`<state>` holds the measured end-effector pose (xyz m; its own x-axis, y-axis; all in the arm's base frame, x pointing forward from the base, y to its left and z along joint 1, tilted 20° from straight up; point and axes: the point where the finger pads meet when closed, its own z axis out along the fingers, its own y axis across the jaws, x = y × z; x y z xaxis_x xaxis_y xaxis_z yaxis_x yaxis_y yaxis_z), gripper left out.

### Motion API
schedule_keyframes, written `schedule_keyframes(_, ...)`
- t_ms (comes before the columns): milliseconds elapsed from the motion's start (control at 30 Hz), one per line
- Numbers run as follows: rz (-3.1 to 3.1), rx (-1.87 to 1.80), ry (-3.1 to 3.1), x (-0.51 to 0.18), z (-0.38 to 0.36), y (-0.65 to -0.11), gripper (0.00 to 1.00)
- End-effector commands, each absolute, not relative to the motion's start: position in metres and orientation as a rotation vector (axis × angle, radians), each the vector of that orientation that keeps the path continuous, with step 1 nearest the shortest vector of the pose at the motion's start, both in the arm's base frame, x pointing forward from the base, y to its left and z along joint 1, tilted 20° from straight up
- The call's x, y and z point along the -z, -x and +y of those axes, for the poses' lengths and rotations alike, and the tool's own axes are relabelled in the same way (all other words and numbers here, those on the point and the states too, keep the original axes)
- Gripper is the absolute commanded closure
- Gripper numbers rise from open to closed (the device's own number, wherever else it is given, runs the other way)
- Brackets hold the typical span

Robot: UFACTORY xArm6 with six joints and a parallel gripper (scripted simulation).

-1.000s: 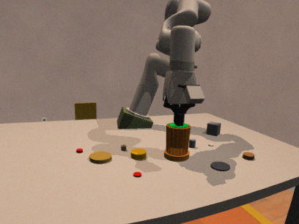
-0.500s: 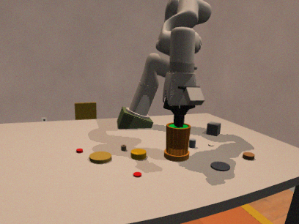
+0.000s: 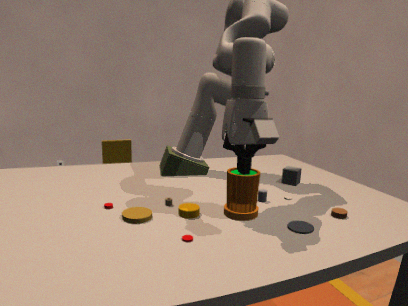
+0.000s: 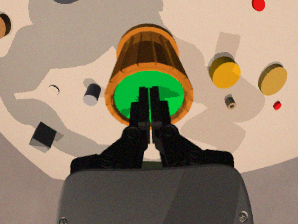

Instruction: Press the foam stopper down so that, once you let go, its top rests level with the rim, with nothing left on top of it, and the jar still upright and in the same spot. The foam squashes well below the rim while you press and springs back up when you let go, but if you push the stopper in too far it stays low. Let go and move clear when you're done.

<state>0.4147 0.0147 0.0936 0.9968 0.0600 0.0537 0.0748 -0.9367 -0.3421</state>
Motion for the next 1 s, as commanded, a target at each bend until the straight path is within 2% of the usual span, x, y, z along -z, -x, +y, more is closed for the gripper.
schedule_keyframes(0, -0.097, 0.064, 2.789, -0.094, 0.014, -0.416, 1.0)
schedule_keyframes(967, -0.097, 0.064, 2.789, -0.136, -0.001, -0.414, 1.0)
